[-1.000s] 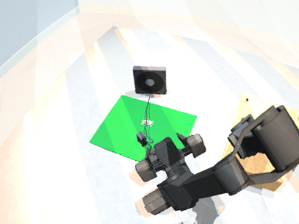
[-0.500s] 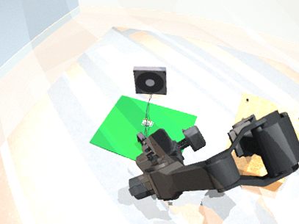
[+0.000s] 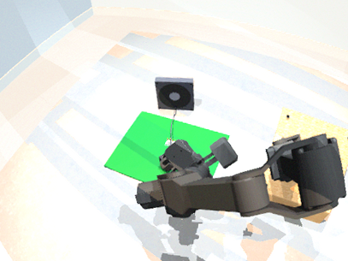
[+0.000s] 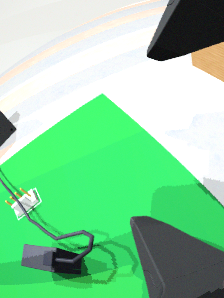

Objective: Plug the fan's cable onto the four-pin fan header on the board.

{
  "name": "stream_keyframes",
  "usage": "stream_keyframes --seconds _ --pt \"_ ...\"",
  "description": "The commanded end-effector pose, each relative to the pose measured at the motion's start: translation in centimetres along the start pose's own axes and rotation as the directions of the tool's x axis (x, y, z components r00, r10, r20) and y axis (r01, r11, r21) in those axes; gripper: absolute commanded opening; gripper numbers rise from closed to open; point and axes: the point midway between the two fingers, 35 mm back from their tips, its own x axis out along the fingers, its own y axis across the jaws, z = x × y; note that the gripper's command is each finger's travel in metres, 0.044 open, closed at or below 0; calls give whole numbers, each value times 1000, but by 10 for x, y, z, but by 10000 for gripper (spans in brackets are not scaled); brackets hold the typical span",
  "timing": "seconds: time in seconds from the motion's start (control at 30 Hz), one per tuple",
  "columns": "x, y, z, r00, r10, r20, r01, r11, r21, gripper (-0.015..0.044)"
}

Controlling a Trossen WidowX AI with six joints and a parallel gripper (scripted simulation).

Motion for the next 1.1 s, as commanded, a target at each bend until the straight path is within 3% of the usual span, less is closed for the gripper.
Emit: stream_keyframes --seconds 0.0,0.5,1.07 --pt "0 -1 0 998 -1 -69 -1 1000 -29 440" --pt "-7 -2 3 947 66 -314 -97 992 -85 440" --pt "-26 2 16 821 246 -516 -321 945 -60 440"
